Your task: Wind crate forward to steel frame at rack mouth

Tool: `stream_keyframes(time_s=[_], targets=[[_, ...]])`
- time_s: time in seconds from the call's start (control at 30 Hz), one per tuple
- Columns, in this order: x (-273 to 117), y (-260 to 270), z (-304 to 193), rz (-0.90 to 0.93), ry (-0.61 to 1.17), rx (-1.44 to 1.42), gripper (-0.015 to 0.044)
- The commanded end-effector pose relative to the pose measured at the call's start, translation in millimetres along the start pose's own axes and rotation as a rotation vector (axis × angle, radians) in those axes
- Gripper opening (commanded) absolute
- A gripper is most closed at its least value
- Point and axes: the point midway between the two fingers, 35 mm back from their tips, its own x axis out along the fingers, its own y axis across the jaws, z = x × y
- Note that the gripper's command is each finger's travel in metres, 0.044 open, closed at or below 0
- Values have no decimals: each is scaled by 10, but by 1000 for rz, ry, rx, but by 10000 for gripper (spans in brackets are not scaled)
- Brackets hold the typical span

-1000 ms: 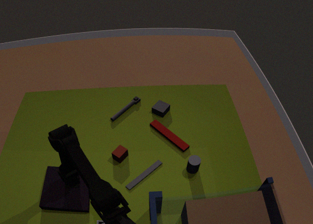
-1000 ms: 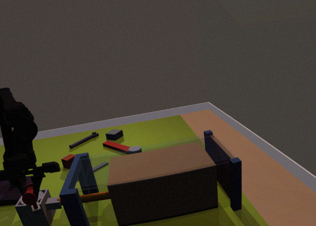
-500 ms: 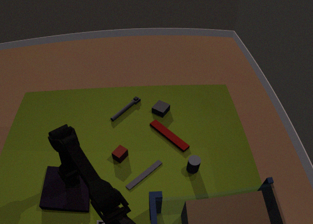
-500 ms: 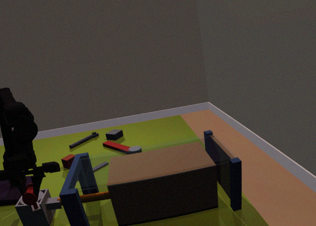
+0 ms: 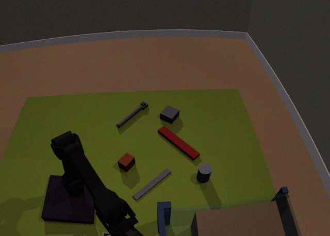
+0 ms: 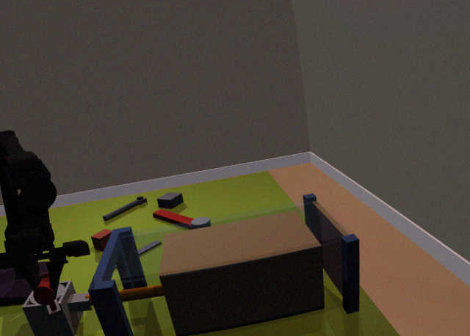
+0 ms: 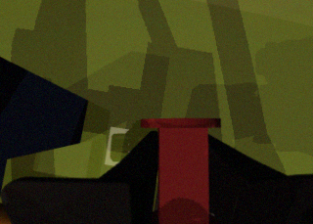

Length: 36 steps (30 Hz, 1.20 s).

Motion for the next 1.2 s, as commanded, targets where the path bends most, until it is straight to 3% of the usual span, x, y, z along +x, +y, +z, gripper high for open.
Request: stream_keyframes(time_s=[0.0,1.17], targets=[[-48,267,-166,67,43,-45,0],[-92,361,-245,68,43,-45,0]])
